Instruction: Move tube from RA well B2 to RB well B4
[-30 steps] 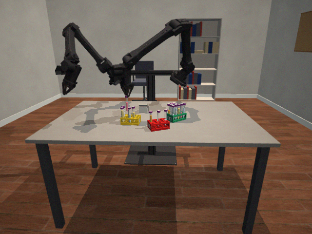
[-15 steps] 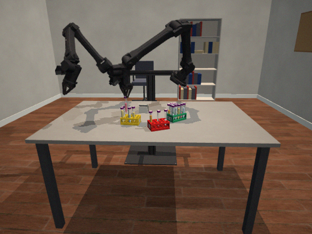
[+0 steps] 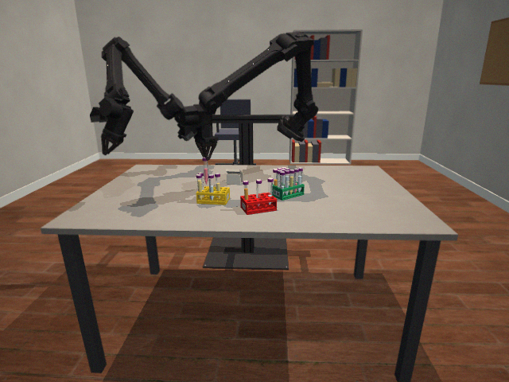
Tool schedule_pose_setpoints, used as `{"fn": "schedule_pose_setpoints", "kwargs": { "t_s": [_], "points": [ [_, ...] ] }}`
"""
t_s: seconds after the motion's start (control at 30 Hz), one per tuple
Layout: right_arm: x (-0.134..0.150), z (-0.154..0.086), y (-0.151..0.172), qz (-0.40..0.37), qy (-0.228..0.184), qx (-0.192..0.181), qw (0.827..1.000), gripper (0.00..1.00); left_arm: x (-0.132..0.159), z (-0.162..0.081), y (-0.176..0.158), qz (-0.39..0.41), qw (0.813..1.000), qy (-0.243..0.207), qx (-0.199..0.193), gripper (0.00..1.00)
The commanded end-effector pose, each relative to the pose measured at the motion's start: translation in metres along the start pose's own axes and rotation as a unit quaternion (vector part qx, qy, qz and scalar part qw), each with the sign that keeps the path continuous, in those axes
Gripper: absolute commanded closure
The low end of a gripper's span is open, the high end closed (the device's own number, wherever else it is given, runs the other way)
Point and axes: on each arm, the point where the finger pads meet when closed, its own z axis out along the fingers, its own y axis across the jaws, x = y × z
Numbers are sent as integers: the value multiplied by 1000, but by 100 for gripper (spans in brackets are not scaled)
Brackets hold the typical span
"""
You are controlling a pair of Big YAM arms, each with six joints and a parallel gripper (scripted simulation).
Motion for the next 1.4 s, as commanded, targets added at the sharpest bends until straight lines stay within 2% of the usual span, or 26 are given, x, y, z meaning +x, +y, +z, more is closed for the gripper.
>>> {"fn": "schedule_pose_setpoints", "kwargs": {
  "t_s": [0.0, 0.37, 0.97, 1.1, 1.37],
  "points": [
    [-9, -5, 9, 12, -3, -8, 1000, 70, -7, 8, 5, 4, 1000, 8, 2, 100],
    [-9, -5, 9, 12, -3, -8, 1000, 70, 13, 14, -4, 17, 1000, 23, 0, 100],
    [-9, -5, 9, 12, -3, -8, 1000, 70, 4, 11, -4, 9, 1000, 8, 0, 100],
    [-9, -5, 9, 12, -3, -8, 1000, 70, -12, 8, 5, -4, 1000, -5, 2, 100],
    [-9, -5, 9, 12, -3, -8, 1000, 70, -12, 11, 5, -3, 1000, -4, 2, 100]
  ]
}}
